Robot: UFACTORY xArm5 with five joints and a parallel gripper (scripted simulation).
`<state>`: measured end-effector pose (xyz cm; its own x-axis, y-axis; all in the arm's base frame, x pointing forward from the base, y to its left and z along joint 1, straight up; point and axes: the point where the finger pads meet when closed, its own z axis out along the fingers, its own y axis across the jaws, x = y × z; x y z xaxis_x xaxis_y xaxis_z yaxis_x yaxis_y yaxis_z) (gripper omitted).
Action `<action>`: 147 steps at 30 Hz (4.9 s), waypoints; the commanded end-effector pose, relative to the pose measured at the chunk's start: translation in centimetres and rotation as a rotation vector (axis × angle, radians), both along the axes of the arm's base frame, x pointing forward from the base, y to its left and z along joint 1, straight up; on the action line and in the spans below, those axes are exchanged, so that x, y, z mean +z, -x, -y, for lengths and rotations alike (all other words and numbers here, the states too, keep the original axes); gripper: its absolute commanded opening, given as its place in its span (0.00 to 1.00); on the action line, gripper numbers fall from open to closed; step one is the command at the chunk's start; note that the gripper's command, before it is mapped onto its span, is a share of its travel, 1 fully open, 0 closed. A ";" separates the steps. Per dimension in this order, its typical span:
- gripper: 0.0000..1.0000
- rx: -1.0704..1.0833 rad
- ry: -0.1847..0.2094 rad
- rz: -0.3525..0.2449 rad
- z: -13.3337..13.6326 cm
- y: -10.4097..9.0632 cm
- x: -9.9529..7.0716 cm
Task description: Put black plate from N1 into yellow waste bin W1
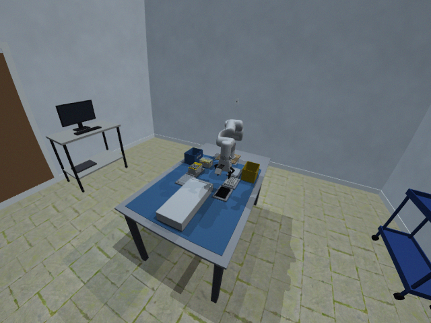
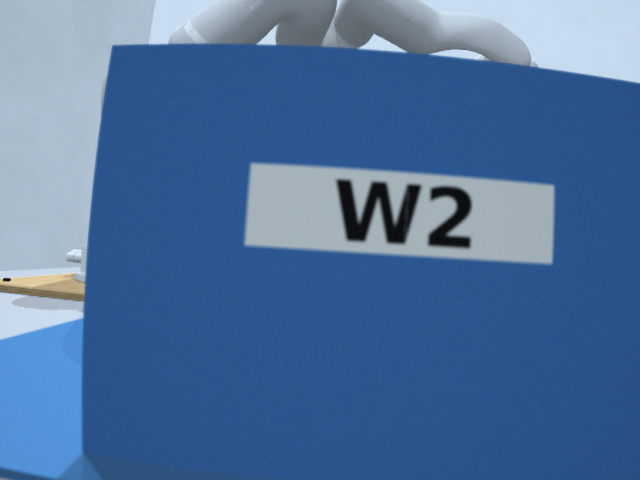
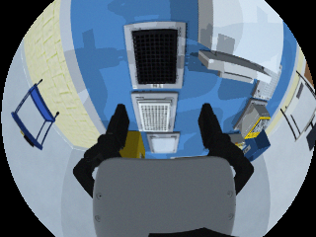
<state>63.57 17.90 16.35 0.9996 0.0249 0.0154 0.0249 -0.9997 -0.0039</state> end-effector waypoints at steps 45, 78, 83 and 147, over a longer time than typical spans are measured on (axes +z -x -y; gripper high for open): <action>1.00 -0.001 0.002 -0.007 -1.5 -2.2 -4.1; 1.00 -0.001 0.002 -0.007 -1.5 -2.2 -8.9; 1.00 -0.001 0.002 -0.007 -1.5 -2.2 -9.6; 1.00 -0.001 0.002 -0.007 -1.5 -2.3 -13.3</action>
<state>65.67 19.37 2.75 0.9997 0.0240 0.0028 0.0240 -0.9997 -0.0007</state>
